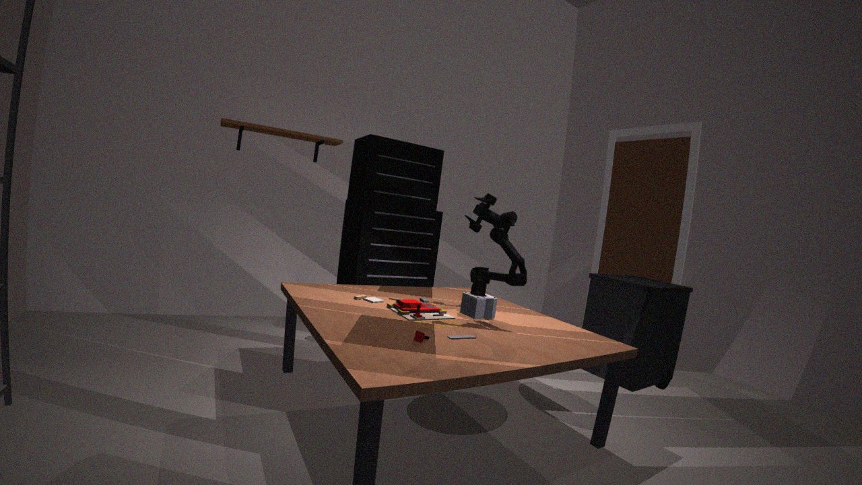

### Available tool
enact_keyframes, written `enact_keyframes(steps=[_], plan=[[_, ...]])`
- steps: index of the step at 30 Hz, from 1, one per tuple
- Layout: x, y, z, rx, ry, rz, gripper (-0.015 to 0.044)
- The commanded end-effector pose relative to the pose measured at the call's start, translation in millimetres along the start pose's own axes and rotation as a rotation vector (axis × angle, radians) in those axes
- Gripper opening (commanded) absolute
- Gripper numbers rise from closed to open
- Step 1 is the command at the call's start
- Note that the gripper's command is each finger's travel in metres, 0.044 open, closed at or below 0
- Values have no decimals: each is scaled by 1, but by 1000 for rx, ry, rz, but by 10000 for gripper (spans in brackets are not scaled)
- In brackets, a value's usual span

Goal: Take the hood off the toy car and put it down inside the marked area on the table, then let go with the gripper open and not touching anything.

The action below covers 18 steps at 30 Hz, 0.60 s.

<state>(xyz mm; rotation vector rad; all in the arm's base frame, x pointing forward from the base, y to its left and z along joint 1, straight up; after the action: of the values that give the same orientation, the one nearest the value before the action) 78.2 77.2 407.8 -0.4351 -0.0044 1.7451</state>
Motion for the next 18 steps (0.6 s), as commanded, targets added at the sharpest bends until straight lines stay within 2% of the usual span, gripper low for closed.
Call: enact_keyframes(steps=[1, 11, 18], plan=[[-3, 0, 0, -5, -6, -4, 440], [-98, -15, -3, -85, -83, -107, 440], [-168, -53, -48, 52, -122, -196, 440]])
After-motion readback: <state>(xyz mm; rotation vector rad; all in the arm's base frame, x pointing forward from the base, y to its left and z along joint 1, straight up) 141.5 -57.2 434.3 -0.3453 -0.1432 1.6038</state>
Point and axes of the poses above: the point midway between the two fingers, 35 mm back from their tips, its own y axis back along the fingers, its own z axis across the jaws, x = y × z, the point moved 5 cm from there along y, back along the fingers, and after that the axes turned 1 degree about y, right-handed, at the moved point
